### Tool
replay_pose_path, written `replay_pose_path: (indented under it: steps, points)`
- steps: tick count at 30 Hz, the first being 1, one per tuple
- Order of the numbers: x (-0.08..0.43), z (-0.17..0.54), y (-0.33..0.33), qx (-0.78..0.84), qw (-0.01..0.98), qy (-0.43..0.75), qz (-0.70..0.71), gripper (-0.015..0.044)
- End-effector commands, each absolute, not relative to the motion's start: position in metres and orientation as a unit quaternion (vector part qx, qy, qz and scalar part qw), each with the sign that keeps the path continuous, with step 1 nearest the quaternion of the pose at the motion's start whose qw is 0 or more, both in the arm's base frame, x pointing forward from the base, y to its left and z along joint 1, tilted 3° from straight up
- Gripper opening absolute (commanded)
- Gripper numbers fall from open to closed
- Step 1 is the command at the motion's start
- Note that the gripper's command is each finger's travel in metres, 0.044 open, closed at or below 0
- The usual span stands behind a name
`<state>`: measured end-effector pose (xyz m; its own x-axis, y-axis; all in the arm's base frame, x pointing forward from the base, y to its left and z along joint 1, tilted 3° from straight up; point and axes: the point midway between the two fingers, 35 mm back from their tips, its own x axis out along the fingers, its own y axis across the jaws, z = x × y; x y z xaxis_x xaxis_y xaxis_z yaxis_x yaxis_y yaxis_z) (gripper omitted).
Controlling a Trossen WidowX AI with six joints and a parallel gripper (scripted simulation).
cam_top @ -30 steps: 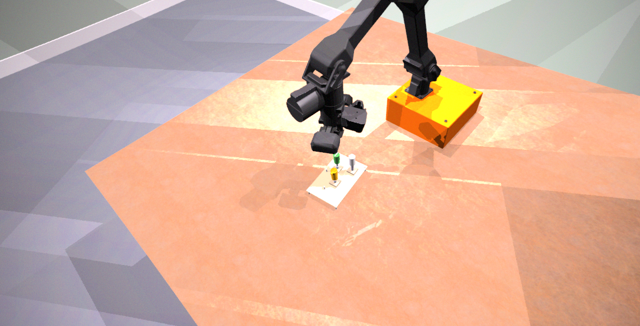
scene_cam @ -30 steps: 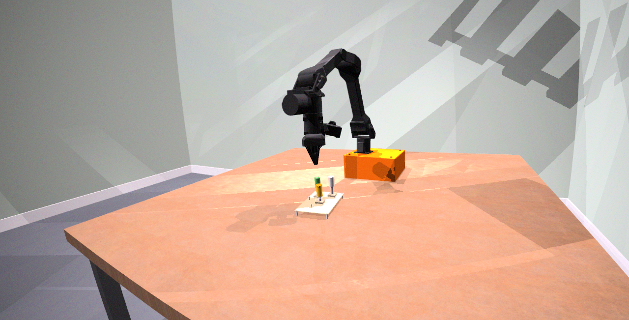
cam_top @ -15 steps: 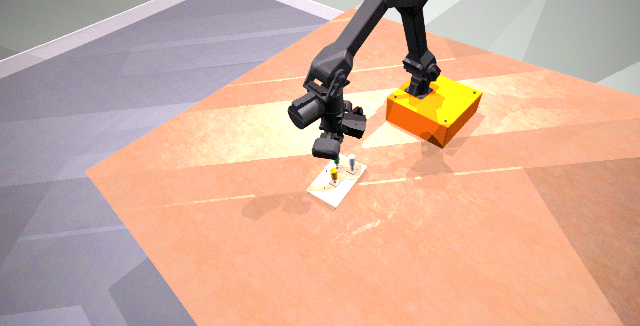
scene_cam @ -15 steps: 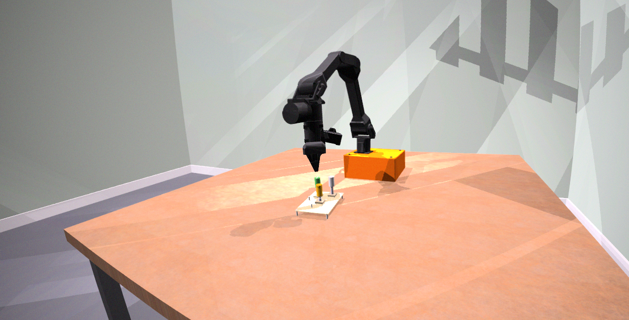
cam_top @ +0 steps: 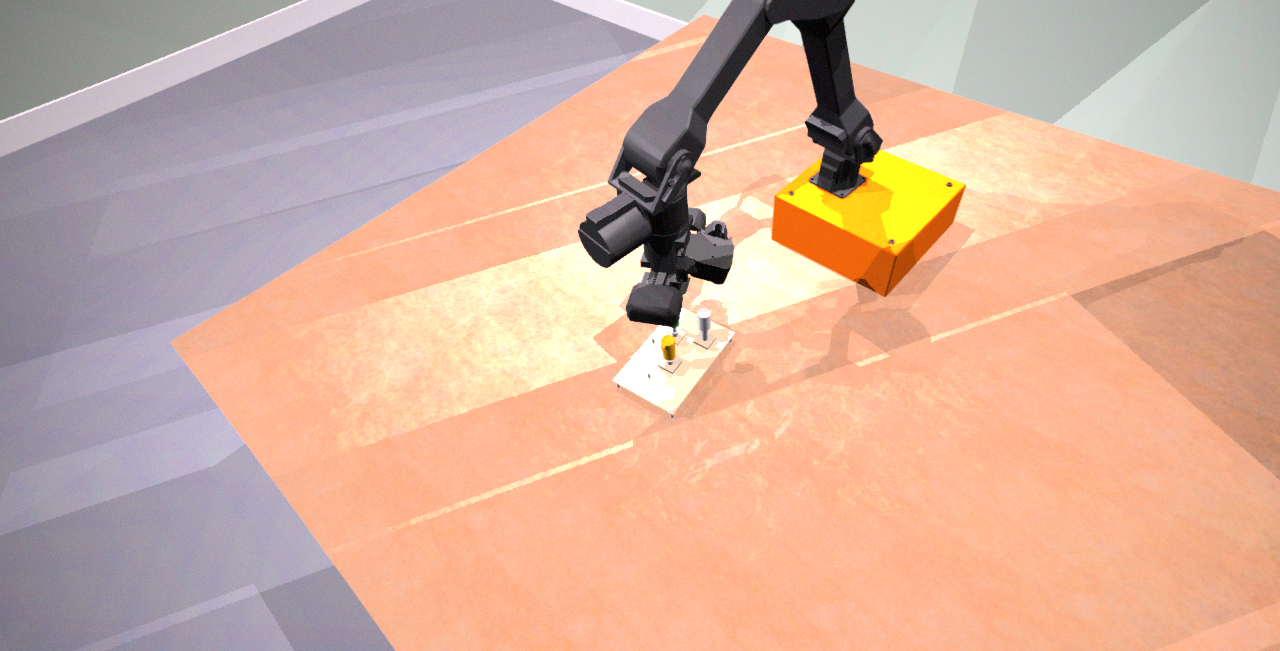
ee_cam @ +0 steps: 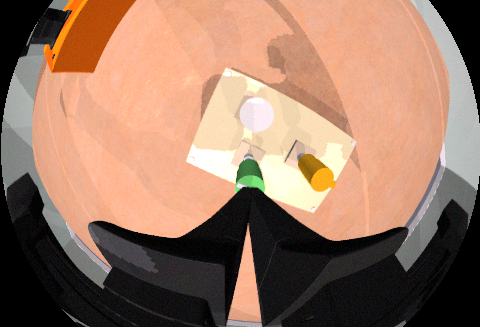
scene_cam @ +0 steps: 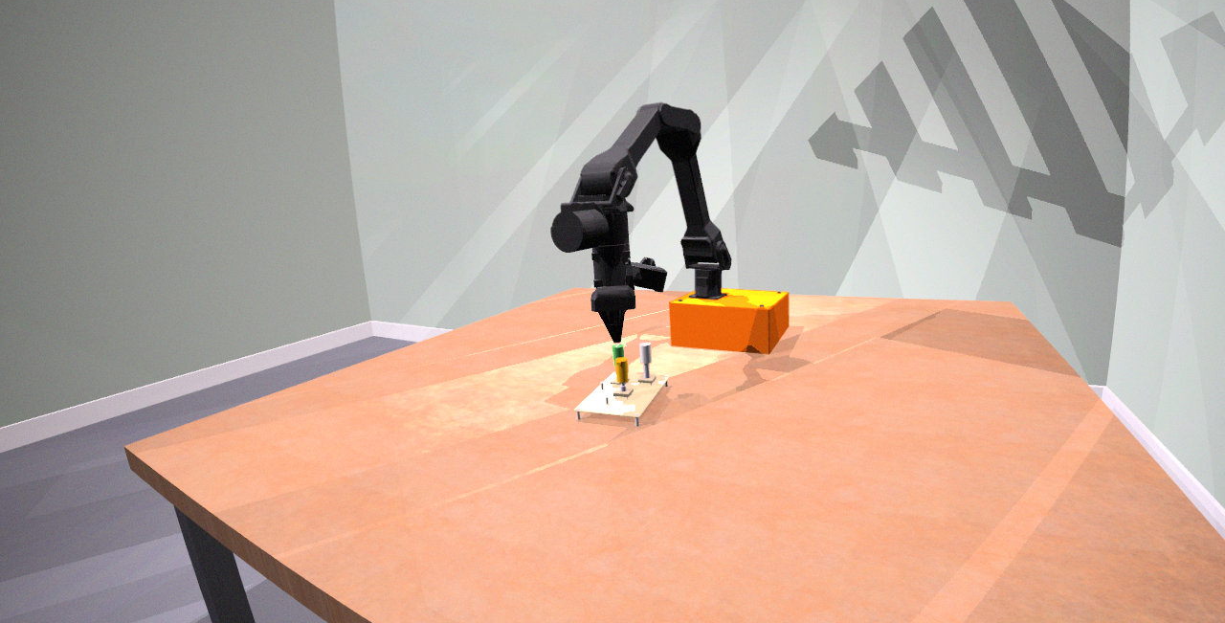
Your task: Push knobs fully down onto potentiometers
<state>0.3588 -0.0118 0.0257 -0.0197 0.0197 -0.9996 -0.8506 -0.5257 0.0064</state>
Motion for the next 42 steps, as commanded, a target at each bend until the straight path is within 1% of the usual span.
replay_pose_path:
  steps: [1,42]
  points:
    - [0.3591,0.0253,-0.0114,-0.609,0.347,0.339,0.628,0.0]
    - [0.3589,0.0195,-0.0113,-0.609,0.347,0.339,0.628,0.0]
